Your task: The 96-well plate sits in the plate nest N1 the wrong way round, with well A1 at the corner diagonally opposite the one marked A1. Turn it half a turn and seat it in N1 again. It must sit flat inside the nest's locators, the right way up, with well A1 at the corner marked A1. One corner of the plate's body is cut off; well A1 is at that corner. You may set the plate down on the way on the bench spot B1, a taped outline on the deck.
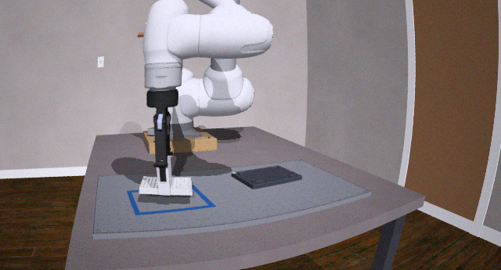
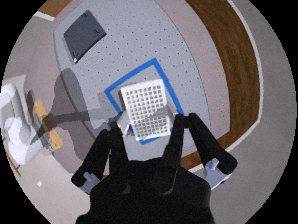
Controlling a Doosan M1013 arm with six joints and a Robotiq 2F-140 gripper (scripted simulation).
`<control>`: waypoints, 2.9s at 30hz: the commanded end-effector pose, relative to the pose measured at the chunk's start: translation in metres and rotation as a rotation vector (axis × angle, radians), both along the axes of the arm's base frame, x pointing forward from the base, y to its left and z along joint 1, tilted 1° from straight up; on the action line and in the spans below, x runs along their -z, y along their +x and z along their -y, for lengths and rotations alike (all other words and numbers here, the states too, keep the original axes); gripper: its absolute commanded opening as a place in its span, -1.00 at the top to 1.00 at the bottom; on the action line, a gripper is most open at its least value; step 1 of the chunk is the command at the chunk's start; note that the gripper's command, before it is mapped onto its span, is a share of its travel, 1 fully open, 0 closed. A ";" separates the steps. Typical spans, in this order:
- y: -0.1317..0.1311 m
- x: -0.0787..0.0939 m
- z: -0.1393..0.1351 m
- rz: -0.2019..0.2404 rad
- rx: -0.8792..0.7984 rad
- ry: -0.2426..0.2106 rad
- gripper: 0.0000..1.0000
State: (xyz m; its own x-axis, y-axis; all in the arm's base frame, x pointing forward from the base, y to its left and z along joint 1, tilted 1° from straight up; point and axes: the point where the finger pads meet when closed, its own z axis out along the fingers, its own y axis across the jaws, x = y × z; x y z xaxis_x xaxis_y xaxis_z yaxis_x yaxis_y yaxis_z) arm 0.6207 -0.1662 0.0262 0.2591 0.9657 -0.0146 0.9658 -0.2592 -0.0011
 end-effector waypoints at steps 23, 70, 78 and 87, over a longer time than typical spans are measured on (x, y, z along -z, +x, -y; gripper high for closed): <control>0.000 0.015 0.000 0.000 0.000 0.000 1.00; 0.000 0.029 0.000 0.000 0.000 0.000 -1.00; 0.000 0.026 0.000 0.000 0.000 0.000 -1.00; 0.000 0.007 0.000 0.000 0.000 0.000 -1.00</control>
State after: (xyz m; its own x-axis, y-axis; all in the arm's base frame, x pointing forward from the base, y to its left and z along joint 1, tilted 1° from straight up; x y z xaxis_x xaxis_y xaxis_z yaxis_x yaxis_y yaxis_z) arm 0.6206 -0.1663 0.0137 0.2591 0.9657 -0.0146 0.9658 -0.2592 -0.0010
